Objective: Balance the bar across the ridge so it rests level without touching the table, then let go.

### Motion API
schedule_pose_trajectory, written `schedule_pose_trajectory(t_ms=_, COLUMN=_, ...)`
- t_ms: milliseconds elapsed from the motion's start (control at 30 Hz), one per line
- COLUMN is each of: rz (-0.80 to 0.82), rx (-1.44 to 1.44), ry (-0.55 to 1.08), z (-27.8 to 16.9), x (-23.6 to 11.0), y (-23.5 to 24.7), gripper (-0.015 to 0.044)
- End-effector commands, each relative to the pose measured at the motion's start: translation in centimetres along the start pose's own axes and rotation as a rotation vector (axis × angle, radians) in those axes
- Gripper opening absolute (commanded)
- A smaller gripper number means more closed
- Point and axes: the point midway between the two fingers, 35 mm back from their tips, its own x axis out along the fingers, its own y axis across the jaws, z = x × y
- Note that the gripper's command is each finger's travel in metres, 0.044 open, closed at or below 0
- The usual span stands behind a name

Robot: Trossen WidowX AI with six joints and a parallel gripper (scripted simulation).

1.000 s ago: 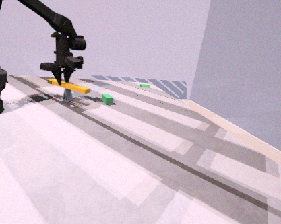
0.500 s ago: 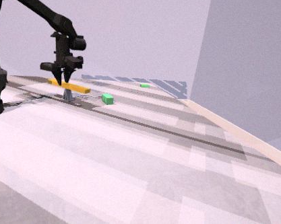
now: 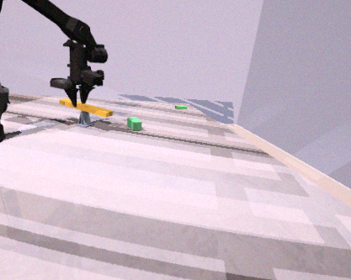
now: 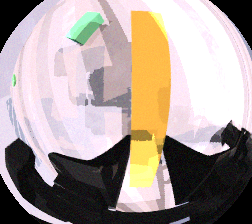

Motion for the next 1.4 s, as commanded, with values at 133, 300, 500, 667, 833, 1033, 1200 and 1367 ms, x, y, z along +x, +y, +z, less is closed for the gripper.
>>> schedule_pose_trajectory(t_ms=133, rz=0.000, rx=0.000, ry=0.000, z=0.00, x=0.00, y=0.00, gripper=0.0171)
schedule_pose_trajectory(t_ms=300, rz=0.000, rx=0.000, ry=0.000, z=0.00, x=0.00, y=0.00, gripper=0.0172)
schedule_pose_trajectory(t_ms=500, rz=0.000, rx=0.000, ry=0.000, z=0.00, x=0.00, y=0.00, gripper=0.0173)
schedule_pose_trajectory(t_ms=667, rz=0.000, rx=0.000, ry=0.000, z=0.00, x=0.00, y=0.00, gripper=0.0185)
schedule_pose_trajectory(t_ms=833, rz=0.000, rx=0.000, ry=0.000, z=0.00, x=0.00, y=0.00, gripper=0.0185)
schedule_pose_trajectory(t_ms=1033, rz=0.000, rx=0.000, ry=0.000, z=0.00, x=0.00, y=0.00, gripper=0.0238)
schedule_pose_trajectory(t_ms=1200, rz=0.000, rx=0.000, ry=0.000, z=0.00, x=0.00, y=0.00, gripper=0.0369)
schedule_pose_trajectory(t_ms=1367, rz=0.000, rx=0.000, ry=0.000, z=0.00, x=0.00, y=0.00, gripper=0.0440)
